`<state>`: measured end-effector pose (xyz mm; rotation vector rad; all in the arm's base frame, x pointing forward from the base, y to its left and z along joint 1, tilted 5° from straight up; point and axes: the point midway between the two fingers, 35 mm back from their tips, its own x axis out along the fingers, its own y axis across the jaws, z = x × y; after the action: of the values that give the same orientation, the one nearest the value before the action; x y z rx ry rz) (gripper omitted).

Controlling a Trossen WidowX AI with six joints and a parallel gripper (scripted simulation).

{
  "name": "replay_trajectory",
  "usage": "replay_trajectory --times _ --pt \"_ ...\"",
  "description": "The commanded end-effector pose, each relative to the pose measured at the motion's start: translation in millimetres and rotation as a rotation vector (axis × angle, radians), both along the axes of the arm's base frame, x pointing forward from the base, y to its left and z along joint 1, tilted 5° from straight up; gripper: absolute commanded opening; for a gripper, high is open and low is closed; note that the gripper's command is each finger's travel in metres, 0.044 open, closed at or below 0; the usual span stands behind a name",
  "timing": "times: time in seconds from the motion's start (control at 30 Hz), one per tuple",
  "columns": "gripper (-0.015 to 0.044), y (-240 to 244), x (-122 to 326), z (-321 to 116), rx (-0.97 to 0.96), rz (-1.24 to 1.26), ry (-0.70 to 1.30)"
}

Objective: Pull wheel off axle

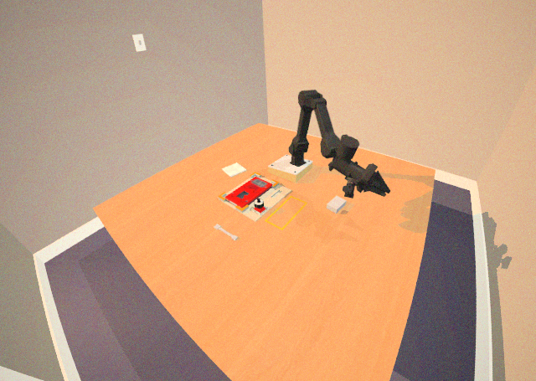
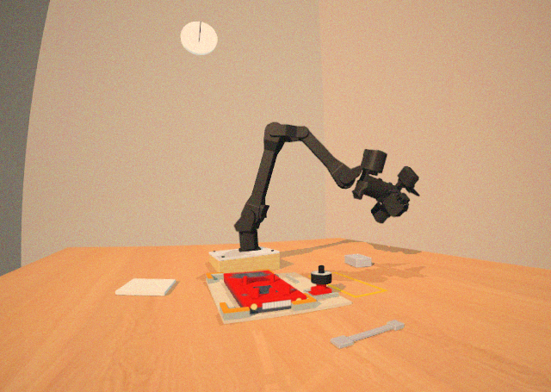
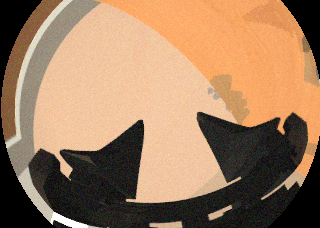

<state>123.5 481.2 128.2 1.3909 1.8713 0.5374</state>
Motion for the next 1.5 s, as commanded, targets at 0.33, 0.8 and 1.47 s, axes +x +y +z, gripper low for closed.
replay_trajectory --times 0.33,0.8,1.47 --pt "0.03 -58 128 -34 -0.336 -0.134 -0.384" --pt "0.03 -175 210 -56 -0.793 0.043 -0.657" --pt "0.03 -361 222 -36 -1.152 0.709 -0.655"
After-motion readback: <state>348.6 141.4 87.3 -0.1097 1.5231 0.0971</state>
